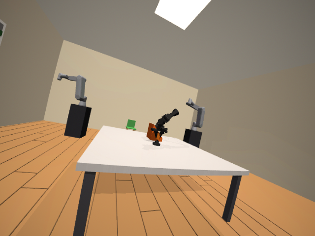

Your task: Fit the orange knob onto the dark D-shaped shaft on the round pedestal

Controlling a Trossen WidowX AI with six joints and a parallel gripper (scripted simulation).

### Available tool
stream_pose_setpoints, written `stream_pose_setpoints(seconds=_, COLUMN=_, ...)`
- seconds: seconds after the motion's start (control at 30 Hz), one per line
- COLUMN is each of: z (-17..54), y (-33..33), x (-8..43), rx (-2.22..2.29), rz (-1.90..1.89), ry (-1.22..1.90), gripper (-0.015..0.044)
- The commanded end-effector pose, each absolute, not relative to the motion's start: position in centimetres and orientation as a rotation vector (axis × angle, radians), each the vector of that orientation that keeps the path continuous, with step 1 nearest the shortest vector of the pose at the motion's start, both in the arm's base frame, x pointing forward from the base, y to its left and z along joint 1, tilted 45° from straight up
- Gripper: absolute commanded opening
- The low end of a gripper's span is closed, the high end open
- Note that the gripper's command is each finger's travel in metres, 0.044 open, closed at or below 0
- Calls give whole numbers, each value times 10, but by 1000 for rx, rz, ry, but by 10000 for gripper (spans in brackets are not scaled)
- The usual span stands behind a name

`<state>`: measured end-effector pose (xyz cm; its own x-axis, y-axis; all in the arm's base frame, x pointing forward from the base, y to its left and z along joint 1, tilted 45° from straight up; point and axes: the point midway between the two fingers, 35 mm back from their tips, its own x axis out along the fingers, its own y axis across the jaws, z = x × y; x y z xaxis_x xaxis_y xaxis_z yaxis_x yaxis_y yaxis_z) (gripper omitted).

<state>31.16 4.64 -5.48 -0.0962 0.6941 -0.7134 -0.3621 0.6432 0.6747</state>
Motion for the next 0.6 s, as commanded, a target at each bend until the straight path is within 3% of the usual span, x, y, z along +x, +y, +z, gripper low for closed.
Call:
stream_pose_setpoints(seconds=0.0, z=-54, y=46, x=313, rx=227, rz=972, ry=1359, gripper=0)
stream_pose_setpoints(seconds=0.57, z=-57, y=48, x=311, rx=164, rz=1027, ry=1315, gripper=0)
